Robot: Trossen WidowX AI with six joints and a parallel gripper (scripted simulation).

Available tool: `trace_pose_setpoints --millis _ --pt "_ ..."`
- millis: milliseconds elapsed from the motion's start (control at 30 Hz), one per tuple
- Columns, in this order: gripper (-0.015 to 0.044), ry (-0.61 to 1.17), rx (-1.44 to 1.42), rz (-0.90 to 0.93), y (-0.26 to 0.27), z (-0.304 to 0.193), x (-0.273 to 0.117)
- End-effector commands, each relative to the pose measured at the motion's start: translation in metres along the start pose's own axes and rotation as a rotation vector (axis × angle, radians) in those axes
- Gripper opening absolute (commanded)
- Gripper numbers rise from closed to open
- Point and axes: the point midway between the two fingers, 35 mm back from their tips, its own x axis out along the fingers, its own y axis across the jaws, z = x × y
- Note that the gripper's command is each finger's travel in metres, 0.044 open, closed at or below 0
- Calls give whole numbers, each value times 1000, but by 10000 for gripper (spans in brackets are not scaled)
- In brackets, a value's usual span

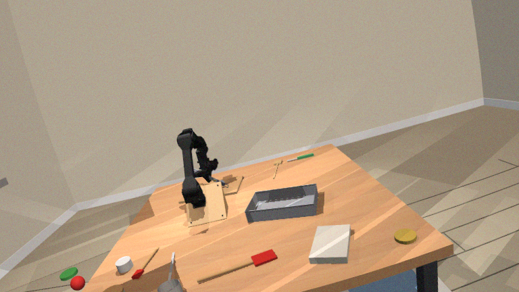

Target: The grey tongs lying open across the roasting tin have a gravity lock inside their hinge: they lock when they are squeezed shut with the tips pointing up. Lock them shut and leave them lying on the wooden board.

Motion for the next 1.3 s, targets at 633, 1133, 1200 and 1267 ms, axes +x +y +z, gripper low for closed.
trace_pose_setpoints --millis 633,1133,1200,1267 --pt "165 -1 0 -3 -2 1 10" --pt "440 0 2 -2 0 3 7" --pt "440 3 1 1 4 10 0" --pt "440 3 1 5 10 20 -12"
